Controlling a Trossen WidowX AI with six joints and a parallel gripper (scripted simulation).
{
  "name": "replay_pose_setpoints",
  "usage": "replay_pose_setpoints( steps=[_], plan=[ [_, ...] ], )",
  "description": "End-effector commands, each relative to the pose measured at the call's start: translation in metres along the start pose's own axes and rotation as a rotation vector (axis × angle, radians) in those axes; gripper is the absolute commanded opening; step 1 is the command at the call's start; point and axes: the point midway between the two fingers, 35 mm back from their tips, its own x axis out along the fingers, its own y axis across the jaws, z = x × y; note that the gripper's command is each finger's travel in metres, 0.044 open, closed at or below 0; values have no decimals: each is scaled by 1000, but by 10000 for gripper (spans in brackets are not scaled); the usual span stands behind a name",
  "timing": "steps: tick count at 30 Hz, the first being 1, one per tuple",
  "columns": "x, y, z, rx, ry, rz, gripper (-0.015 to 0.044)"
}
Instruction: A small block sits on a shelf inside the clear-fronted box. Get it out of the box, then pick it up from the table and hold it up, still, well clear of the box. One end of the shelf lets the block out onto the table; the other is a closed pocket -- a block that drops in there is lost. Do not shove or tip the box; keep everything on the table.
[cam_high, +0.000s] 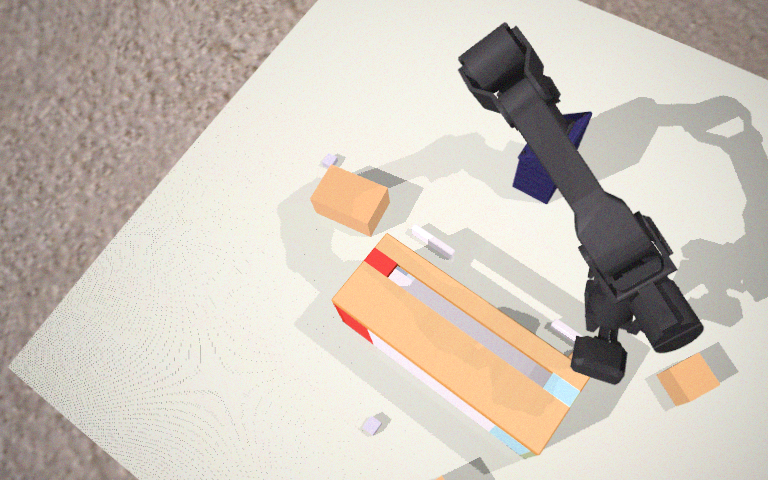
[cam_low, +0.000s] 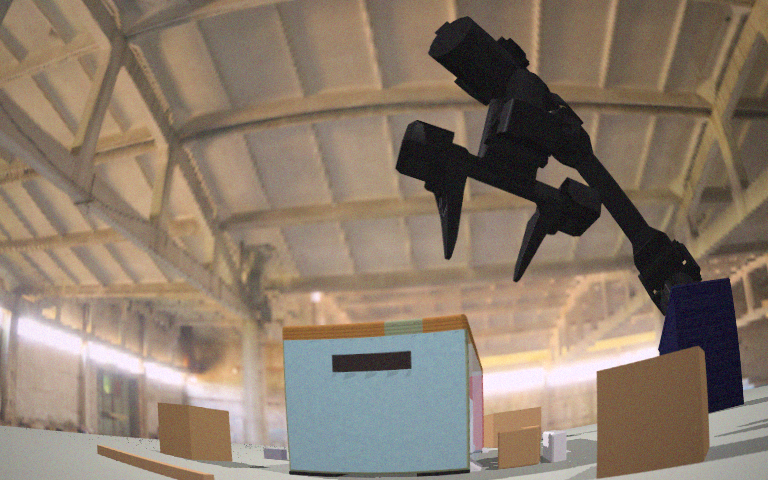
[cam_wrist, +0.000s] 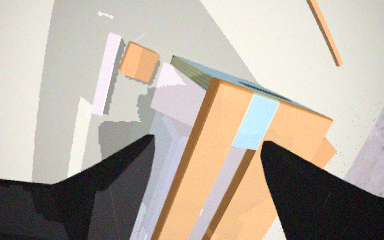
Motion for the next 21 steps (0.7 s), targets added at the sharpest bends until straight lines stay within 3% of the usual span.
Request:
replay_pose_setpoints(
  steps=[1, 8, 21],
  plan=[
    [7, 11, 16, -949, 119, 10, 285],
    [5, 12, 20, -1283, 150, 24, 285],
    [5, 12, 20, -1288, 150, 25, 285]
  ],
)
